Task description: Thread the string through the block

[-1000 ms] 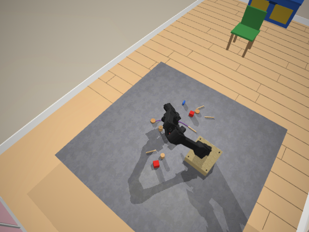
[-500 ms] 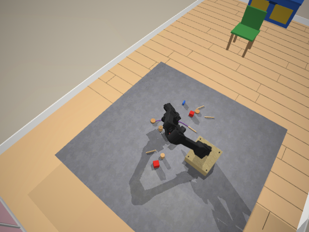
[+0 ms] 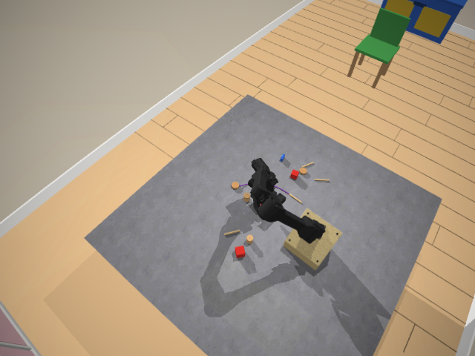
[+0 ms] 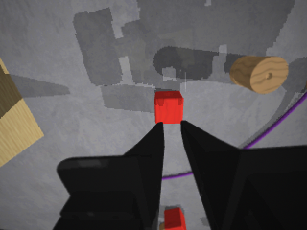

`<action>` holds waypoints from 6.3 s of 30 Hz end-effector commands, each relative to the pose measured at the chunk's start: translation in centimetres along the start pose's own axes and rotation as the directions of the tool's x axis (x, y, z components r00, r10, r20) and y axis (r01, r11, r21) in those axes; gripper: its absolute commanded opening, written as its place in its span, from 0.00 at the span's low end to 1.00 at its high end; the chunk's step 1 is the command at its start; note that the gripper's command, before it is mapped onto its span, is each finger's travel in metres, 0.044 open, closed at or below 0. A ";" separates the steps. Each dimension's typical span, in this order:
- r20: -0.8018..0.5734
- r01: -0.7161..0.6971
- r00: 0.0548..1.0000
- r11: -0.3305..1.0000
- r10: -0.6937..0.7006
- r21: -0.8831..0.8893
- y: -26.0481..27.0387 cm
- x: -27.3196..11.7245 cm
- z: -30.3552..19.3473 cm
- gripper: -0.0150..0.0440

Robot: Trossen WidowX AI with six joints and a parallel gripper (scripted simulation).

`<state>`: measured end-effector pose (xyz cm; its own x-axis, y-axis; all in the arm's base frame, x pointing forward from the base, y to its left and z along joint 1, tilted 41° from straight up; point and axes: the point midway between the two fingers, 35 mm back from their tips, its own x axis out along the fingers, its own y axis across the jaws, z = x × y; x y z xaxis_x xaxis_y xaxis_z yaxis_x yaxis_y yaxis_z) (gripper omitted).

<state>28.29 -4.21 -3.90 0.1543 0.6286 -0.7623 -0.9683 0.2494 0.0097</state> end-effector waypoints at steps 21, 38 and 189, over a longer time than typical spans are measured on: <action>-0.009 0.008 1.000 0.819 -0.003 0.574 0.3 -0.2 -2.1 0.57; -0.023 0.015 1.000 -0.627 -0.004 0.779 2.0 -0.5 -7.8 1.00; -0.010 -0.011 1.000 -0.052 -0.001 -0.999 5.7 4.3 -14.5 0.25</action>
<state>20.42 -10.10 -16.84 0.1482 0.6277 -0.7642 -0.1506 -0.7494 -0.6447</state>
